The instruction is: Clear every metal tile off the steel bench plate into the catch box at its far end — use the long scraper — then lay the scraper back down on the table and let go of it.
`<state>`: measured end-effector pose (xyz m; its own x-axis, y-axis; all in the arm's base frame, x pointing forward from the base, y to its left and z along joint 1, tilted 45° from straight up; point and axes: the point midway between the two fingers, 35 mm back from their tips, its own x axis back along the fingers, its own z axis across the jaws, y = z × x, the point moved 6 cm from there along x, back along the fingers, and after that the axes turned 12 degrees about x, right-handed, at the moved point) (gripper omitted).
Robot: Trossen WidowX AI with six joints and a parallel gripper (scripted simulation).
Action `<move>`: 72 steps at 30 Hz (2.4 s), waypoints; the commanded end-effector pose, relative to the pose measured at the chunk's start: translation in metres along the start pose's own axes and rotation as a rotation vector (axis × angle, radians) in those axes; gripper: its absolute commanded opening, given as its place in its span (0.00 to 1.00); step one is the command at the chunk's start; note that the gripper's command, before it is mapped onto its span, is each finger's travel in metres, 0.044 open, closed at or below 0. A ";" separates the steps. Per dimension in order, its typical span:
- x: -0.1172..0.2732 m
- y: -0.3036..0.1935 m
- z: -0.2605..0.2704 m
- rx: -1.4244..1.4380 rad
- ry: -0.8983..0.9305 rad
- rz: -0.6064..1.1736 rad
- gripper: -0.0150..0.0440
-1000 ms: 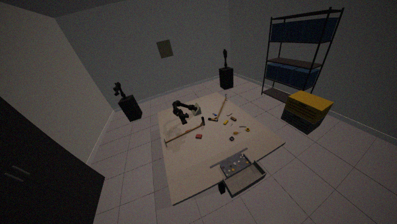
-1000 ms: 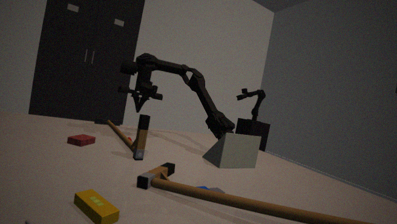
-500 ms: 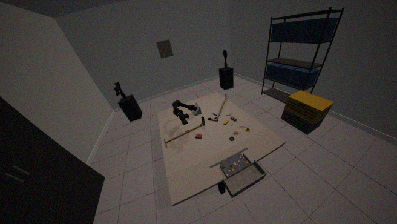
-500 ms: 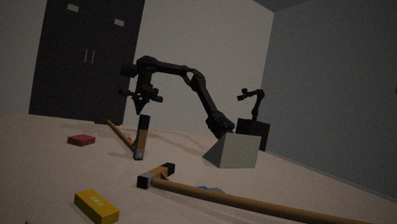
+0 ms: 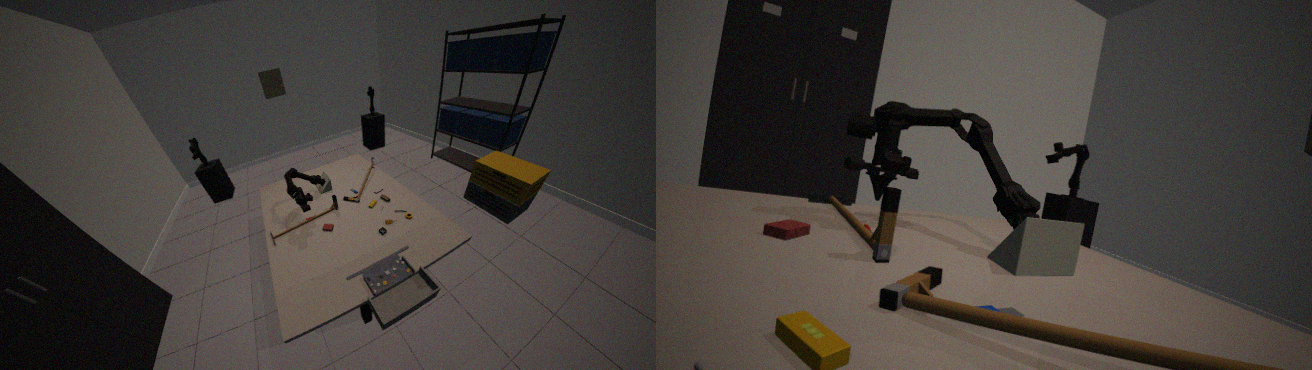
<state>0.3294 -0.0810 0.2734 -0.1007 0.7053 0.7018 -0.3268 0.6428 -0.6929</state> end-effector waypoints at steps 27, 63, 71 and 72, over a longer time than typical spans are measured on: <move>-0.070 0.001 0.007 0.040 0.007 0.006 0.25; -0.068 -0.011 -0.024 0.038 0.005 0.006 0.25; -0.068 -0.013 -0.032 0.038 0.005 0.006 0.25; -0.068 -0.014 -0.033 0.038 0.005 0.006 0.25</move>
<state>0.3678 -0.1277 0.2305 -0.1022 0.7083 0.6985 -0.3664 0.6260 -0.6884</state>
